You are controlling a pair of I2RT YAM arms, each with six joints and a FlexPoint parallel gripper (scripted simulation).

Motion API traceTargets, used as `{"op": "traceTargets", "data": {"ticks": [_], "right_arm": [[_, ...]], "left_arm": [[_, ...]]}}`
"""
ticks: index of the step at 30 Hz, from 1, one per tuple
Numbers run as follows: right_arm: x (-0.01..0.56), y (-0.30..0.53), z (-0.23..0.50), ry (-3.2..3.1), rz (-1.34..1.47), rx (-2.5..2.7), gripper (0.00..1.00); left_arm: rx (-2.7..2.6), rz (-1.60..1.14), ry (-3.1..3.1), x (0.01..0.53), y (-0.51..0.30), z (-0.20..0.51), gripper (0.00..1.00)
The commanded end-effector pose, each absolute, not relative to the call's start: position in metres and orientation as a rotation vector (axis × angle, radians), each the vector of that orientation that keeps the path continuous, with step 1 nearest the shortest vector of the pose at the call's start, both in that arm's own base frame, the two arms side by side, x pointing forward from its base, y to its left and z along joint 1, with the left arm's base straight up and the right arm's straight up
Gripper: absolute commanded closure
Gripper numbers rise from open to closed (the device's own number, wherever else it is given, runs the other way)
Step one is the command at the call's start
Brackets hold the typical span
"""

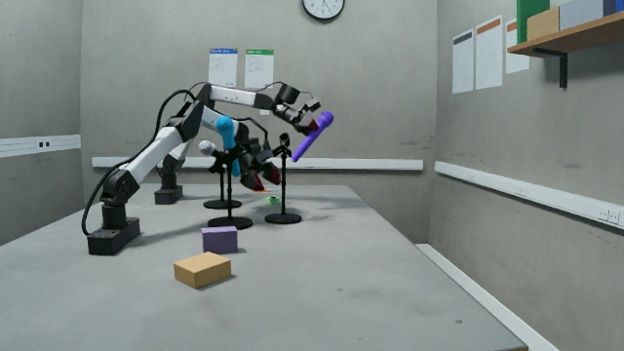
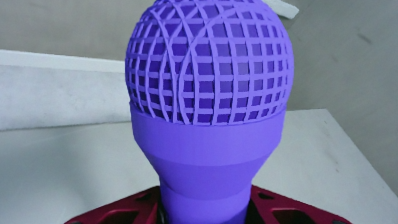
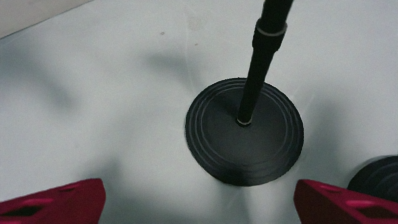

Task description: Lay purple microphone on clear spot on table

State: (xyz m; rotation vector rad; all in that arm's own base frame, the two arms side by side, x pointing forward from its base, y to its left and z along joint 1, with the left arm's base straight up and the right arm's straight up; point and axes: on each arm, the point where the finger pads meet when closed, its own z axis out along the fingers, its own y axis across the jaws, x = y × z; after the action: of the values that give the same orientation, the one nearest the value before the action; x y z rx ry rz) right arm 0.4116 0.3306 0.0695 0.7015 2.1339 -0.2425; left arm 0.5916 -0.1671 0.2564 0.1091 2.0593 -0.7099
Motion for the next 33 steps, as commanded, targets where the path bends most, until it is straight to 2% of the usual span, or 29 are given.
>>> {"op": "traceTargets", "data": {"ticks": [1,33], "right_arm": [[0.418,0.343,0.119,2.135,-0.057,0.693,0.02],[0.396,0.361,0.193,2.224,0.211,0.43,0.02]], "left_arm": [[0.139,-0.724,1.991,0.595,-0.17,0.296,1.0],[0.122,-0.711,2.01,0.588,-0.167,0.341,1.0]]}}
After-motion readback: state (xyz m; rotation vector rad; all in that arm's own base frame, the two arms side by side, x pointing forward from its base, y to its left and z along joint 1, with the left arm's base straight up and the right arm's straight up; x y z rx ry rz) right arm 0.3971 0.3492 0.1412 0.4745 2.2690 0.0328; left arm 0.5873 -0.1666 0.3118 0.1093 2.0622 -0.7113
